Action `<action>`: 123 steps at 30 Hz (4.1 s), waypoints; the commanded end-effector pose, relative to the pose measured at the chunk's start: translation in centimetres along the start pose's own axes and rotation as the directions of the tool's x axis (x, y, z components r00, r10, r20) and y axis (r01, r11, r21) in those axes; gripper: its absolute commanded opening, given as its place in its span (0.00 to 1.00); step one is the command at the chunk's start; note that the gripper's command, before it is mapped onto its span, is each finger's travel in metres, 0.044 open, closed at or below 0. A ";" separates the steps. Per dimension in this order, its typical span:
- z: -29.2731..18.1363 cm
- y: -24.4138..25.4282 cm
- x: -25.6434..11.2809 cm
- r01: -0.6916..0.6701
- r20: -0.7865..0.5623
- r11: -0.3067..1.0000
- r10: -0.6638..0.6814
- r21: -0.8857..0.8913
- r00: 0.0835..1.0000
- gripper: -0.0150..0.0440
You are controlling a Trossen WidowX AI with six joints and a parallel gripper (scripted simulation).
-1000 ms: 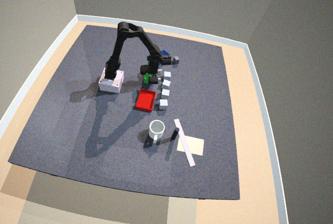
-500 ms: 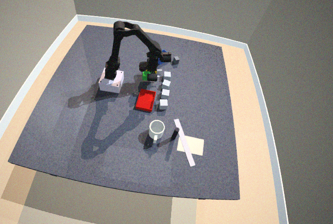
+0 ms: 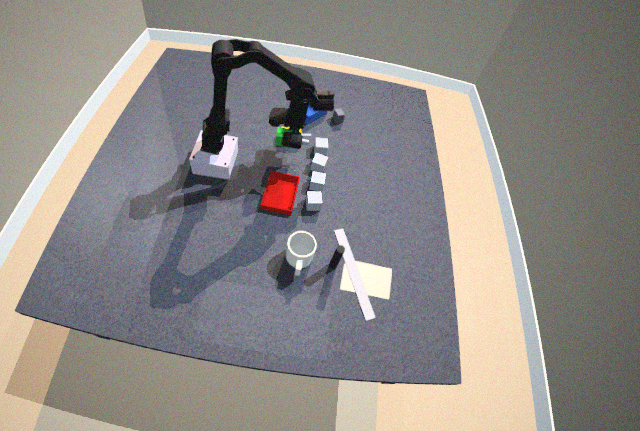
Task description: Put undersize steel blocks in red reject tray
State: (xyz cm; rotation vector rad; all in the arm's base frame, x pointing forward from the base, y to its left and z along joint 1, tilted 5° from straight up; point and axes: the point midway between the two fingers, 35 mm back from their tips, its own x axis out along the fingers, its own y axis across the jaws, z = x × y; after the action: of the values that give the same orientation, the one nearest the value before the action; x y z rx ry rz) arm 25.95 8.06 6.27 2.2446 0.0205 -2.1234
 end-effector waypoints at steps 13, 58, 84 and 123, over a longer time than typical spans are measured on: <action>-8.8 2.8 -1.9 0.031 -0.027 0.322 -0.016 0.946 0.999 0.25; -19.2 11.6 -2.3 -0.004 -0.064 -0.999 -0.001 -0.046 0.998 0.25; -19.6 11.7 1.0 -0.004 -0.064 -0.999 -0.001 -0.047 0.998 0.25; -20.3 11.6 4.7 -0.004 -0.065 -0.999 -0.001 -0.047 0.998 0.25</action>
State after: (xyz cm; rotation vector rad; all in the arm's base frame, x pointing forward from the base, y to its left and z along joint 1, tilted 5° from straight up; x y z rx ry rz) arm 47.03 -2.76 3.12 -0.0228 1.4513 -0.0167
